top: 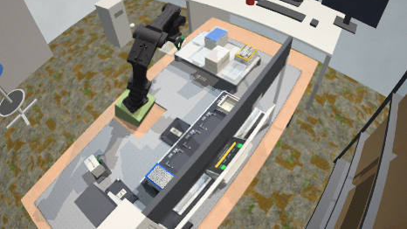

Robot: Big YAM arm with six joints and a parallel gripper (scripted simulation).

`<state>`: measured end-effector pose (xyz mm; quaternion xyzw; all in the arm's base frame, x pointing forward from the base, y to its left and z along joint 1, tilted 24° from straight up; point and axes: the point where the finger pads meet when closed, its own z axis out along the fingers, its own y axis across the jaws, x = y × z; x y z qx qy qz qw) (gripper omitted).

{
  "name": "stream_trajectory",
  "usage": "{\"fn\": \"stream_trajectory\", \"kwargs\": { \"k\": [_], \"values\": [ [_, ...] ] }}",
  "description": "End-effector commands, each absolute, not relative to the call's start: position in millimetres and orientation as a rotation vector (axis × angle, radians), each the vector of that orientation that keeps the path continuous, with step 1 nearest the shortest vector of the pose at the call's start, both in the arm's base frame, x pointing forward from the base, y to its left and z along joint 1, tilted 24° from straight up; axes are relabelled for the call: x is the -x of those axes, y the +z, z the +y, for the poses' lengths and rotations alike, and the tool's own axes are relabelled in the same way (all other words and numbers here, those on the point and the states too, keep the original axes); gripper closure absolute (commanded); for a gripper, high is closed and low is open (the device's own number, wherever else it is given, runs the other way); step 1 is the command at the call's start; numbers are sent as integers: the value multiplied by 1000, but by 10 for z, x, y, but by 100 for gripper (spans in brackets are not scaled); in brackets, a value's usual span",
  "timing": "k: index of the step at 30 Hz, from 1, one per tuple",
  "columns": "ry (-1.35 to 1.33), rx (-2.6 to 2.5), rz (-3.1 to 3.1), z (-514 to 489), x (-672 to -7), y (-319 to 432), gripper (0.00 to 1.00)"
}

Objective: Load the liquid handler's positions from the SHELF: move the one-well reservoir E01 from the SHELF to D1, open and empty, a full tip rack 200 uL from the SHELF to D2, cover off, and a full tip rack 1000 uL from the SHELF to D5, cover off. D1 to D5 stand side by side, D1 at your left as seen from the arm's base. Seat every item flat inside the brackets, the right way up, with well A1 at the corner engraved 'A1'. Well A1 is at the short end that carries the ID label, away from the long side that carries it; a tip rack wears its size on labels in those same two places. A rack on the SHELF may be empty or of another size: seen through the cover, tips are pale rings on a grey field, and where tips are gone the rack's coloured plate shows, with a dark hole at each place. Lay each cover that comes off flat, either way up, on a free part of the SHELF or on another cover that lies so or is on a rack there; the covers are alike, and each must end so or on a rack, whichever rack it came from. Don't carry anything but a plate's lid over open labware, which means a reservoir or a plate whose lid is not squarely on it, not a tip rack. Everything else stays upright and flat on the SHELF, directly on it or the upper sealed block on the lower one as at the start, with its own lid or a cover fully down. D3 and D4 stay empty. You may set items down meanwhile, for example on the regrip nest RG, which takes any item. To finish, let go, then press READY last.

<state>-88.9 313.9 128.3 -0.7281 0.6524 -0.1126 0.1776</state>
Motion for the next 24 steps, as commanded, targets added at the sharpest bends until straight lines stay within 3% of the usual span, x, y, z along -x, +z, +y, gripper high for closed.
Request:
{"fn": "stream_trajectory", "kwargs": {
  "k": [1, 5, 24],
  "values": [
    [-267, 2014, 1886, 3210, 1052, 1325, 100],
    [-212, 2004, 1892, 3309, 1315, 1341, 100],
    [-259, 2000, 1891, 4051, 1242, 1403, 100]
  ]
}}
